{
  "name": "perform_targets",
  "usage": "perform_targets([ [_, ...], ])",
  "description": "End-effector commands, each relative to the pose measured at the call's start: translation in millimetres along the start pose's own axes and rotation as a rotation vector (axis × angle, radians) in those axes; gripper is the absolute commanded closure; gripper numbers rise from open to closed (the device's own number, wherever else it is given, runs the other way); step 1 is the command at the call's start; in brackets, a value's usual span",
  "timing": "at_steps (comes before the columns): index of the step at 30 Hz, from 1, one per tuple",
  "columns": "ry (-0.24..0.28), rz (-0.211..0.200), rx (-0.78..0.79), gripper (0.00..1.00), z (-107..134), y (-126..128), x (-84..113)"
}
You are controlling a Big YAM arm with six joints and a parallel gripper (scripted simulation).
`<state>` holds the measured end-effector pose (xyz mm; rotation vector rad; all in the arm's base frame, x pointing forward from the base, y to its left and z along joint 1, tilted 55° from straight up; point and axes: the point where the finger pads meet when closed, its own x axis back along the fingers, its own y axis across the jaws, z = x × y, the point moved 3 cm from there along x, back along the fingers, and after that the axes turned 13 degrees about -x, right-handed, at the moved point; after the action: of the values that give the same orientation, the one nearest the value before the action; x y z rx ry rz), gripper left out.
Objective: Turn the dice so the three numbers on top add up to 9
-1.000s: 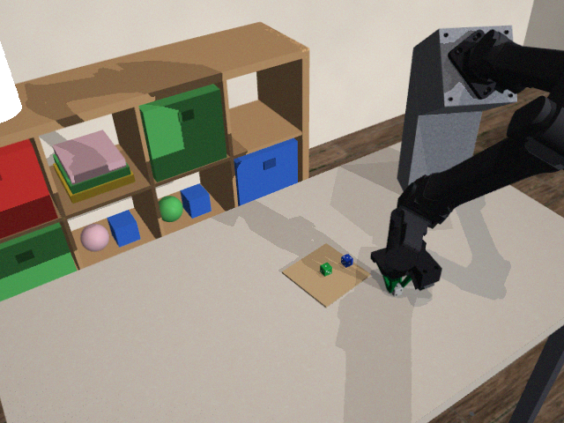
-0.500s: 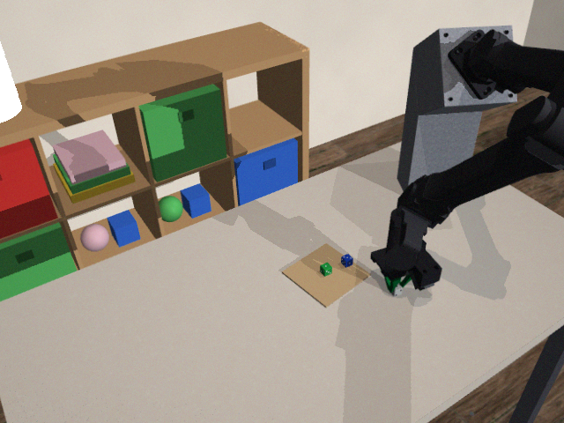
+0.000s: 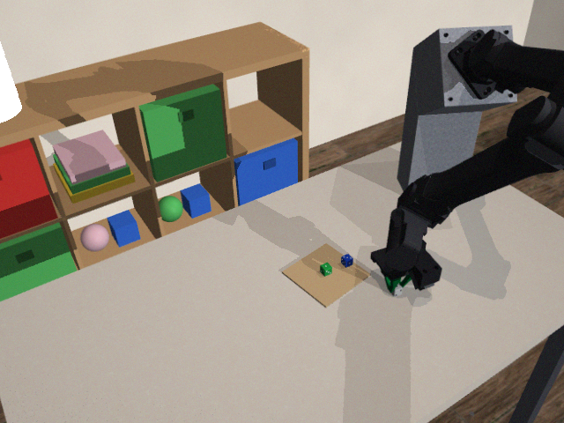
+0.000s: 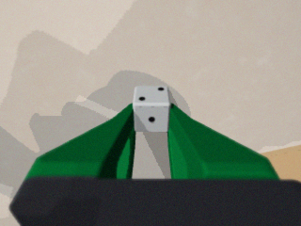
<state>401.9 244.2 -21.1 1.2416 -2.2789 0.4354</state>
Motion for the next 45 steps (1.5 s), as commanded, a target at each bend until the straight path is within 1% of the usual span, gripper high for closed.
perform_targets([
  [1,0.002,-0.01,-0.002,0.85,1,8,1.3],
  [4,0.003,-0.01,-0.002,0.85,1,8,1.8],
  [5,0.003,-0.008,-0.002,0.85,1,8,5.0],
  [6,0.012,-0.006,-0.008,0.85,5,8,11.1],
  [7,0.015,0.001,-0.011,0.85,8,3,15.4],
  [10,0.014,0.005,-0.009,0.85,8,1,28.8],
  [16,0.01,0.005,-0.008,0.85,7,2,71.1],
  [18,0.01,0.005,-0.008,0.85,7,2,71.1],
  [22,0.008,0.006,-0.006,0.85,6,2,95.4],
  [25,0.007,0.006,-0.006,0.85,6,2,105.4],
  [28,0.007,0.007,-0.005,0.85,6,2,108.4],
  [29,0.004,0.01,-0.003,0.85,4,-2,105.9],
  [30,0.011,0.006,-0.008,0.85,7,-2,102.8],
  [39,0.006,0.009,0.001,0.85,6,-3,102.6],
  [42,0.004,0.01,0.069,0.85,3,-6,100.3],
  [45,0.004,0.009,0.231,0.85,3,-8,98.7],
])
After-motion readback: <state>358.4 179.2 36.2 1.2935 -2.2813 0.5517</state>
